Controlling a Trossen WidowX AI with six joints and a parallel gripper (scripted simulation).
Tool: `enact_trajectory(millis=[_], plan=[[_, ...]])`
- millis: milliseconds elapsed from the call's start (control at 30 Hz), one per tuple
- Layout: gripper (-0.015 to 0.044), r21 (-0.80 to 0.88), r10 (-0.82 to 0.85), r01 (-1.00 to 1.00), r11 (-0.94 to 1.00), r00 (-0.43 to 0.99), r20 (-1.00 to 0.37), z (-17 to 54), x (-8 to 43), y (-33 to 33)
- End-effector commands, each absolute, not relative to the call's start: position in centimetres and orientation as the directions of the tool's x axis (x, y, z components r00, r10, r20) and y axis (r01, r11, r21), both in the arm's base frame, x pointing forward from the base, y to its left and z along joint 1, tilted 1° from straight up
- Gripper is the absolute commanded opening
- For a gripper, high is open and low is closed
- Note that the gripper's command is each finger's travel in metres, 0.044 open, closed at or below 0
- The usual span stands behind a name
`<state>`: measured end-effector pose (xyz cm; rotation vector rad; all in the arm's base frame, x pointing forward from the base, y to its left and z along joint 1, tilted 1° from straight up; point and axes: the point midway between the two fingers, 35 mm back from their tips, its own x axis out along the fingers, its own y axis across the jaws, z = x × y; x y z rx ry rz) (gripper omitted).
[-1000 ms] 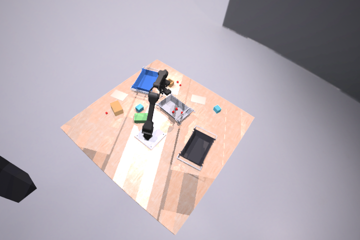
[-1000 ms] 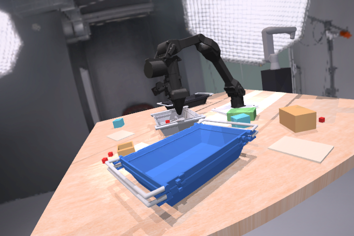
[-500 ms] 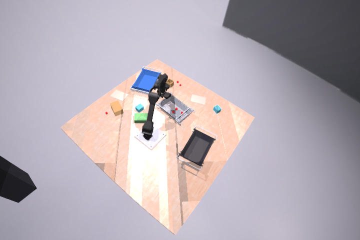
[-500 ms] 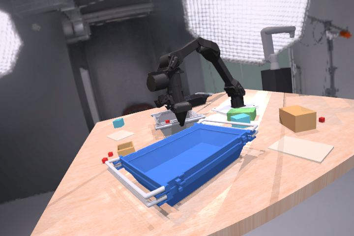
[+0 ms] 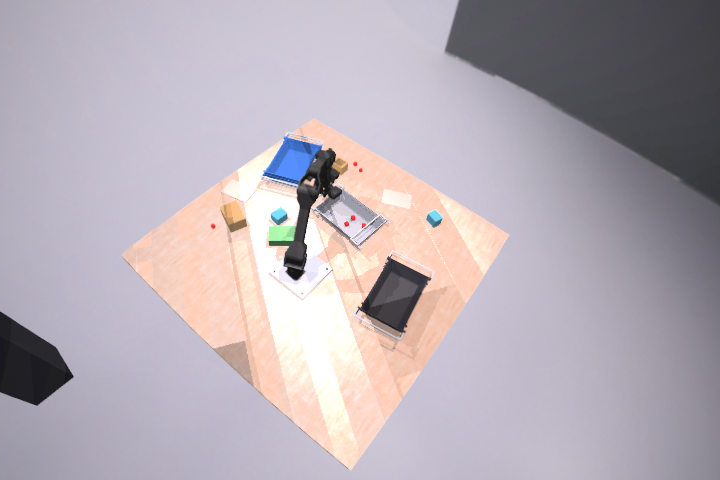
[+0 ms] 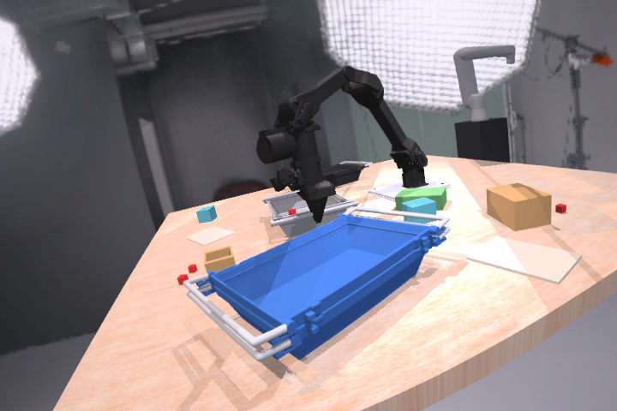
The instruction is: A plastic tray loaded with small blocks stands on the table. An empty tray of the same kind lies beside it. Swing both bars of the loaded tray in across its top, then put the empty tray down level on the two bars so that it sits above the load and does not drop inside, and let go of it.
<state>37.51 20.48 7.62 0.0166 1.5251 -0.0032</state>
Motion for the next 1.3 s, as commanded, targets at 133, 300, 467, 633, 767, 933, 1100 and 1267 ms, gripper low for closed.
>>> enact_trajectory(millis=[133,300,467,633,767,933,1100,1267], plan=[[0.0081,0.003,0.002,0.015,1.000,0.043,-0.999,9.9,37.4,18.9],[0.0081,0.002,0.001,0.015,1.000,0.043,-0.999,10.6,37.3,17.6],[0.0081,0.000,-0.001,0.015,1.000,0.043,-0.999,10.7,37.3,16.1],[0.0081,-0.002,-0.003,0.015,1.000,0.044,-0.999,10.0,37.4,14.3],[0.0081,-0.003,-0.004,0.015,1.000,0.044,-0.999,8.8,37.4,13.1],[0.0081,-0.003,-0.004,0.015,1.000,0.044,-0.999,9.1,37.4,13.0],[0.0081,-0.003,-0.004,0.015,1.000,0.044,-0.999,11.2,37.4,13.3],[0.0081,-0.003,-0.003,0.015,1.000,0.044,-0.999,13.0,37.3,13.4]])
